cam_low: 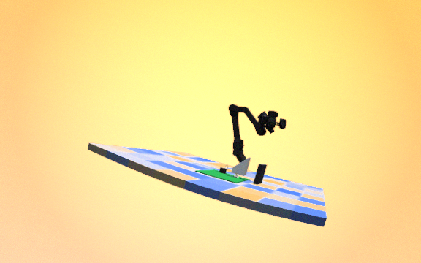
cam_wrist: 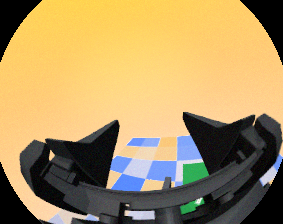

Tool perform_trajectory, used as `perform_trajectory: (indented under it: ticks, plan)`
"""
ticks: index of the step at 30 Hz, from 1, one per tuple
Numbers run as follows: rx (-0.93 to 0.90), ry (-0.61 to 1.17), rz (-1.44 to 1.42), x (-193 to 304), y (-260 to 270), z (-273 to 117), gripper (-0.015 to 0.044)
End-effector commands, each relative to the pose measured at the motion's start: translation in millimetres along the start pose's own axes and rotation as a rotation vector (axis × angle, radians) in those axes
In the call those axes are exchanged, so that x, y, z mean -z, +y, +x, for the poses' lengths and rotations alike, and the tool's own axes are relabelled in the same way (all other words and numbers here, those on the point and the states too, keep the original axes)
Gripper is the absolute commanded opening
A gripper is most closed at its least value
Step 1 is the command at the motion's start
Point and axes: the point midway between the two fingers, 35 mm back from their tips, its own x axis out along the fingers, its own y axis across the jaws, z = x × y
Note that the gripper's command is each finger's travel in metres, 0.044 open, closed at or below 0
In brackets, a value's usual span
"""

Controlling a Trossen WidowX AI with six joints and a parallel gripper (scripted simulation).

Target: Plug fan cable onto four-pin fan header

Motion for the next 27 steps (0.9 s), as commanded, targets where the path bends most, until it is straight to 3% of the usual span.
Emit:
perform_trajectory:
  ticks: [1,8,16,27]
  plan:
    - [0.0,0.0,0.0,0.0,0.0,0.0,0.0426]
    - [0.001,0.061,-0.098,13.5,-1.7,18.4,0.044]
    - [-0.1,0.435,-0.545,98.4,-21.2,76.2,0.044]
    - [-0.317,0.872,-0.886,180.5,-73.7,74.2,0.044]
